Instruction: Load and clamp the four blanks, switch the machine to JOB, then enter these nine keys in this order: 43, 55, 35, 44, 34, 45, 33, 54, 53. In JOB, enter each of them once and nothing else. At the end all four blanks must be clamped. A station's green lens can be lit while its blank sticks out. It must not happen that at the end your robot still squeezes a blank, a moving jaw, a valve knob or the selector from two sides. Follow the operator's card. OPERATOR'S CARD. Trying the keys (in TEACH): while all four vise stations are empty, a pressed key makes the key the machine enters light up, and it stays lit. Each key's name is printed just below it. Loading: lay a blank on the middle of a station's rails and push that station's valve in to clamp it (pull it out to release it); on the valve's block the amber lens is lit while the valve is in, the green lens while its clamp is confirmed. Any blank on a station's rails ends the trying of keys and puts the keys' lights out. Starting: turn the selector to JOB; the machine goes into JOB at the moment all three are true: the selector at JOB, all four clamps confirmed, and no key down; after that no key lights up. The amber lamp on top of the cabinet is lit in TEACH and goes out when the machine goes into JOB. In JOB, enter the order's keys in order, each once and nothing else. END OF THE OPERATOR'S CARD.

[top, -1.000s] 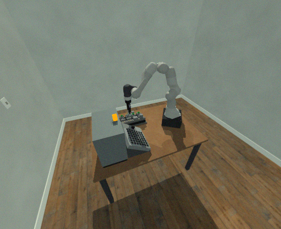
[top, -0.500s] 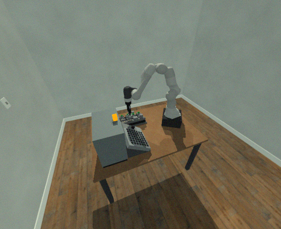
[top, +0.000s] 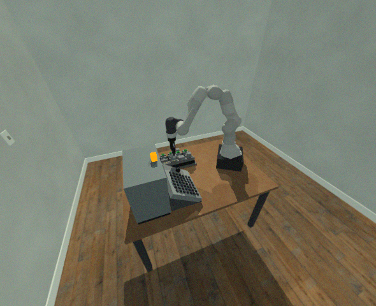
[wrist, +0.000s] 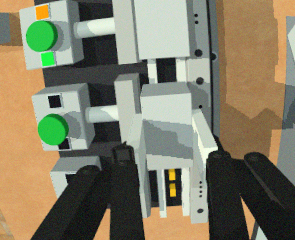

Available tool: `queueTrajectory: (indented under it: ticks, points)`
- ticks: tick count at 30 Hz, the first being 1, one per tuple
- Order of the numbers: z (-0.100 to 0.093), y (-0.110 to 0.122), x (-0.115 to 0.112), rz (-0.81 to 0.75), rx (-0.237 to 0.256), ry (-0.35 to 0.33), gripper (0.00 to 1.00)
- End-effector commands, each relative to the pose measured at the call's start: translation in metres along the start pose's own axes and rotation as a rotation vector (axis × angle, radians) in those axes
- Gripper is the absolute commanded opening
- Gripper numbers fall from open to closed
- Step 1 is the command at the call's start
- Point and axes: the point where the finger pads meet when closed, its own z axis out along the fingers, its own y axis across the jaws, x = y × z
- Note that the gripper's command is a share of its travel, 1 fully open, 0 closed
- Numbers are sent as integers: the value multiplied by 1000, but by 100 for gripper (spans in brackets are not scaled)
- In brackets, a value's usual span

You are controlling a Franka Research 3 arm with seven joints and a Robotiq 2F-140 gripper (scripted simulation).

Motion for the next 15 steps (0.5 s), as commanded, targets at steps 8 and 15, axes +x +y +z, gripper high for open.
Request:
queueTrajectory:
  ticks: [8,15]
  points:
    - [6,-1,-4,15,5,-10,0]
    - [8,-1,-4,15,5,-10,0]
